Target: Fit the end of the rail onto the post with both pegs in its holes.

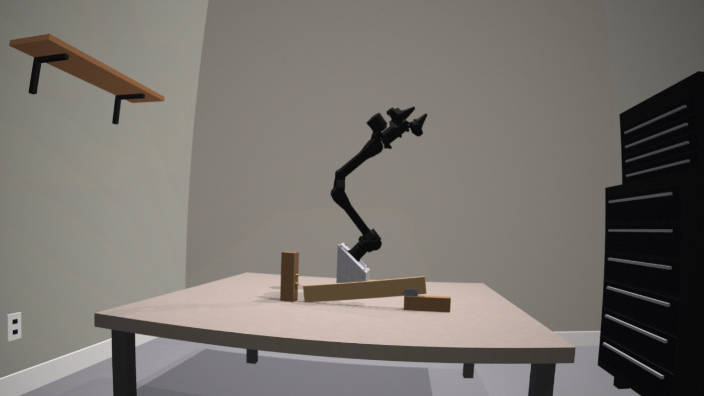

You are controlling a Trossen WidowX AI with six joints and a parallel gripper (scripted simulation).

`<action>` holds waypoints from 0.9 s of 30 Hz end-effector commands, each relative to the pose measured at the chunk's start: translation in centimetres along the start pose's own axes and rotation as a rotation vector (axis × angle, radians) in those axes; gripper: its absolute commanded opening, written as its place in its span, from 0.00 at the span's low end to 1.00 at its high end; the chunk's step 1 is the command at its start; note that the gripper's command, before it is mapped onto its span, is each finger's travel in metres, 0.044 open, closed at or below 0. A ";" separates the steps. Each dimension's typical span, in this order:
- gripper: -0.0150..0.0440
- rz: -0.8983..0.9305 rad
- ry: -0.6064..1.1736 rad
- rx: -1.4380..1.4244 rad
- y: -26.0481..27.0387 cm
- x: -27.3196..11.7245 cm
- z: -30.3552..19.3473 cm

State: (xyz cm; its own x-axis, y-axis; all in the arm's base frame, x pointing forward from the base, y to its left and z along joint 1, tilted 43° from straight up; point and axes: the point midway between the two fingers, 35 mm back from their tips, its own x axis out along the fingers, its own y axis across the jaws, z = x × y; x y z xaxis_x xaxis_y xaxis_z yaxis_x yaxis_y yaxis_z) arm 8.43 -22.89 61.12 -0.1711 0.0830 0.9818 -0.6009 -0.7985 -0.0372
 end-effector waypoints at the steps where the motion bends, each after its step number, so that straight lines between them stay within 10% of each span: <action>1: 0.98 -0.002 0.005 -0.007 0.0 0.1 -0.2; 13: 1.00 -0.158 0.359 -0.453 -5.3 5.9 -15.1; 27: 1.00 -0.401 0.915 -1.000 -23.6 4.5 -29.1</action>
State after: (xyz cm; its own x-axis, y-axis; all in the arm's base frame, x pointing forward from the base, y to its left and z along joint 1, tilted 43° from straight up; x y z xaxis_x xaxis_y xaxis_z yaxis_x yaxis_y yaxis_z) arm -2.35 8.88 62.70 -0.1316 0.7891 0.5999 -0.9751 0.0060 -0.2218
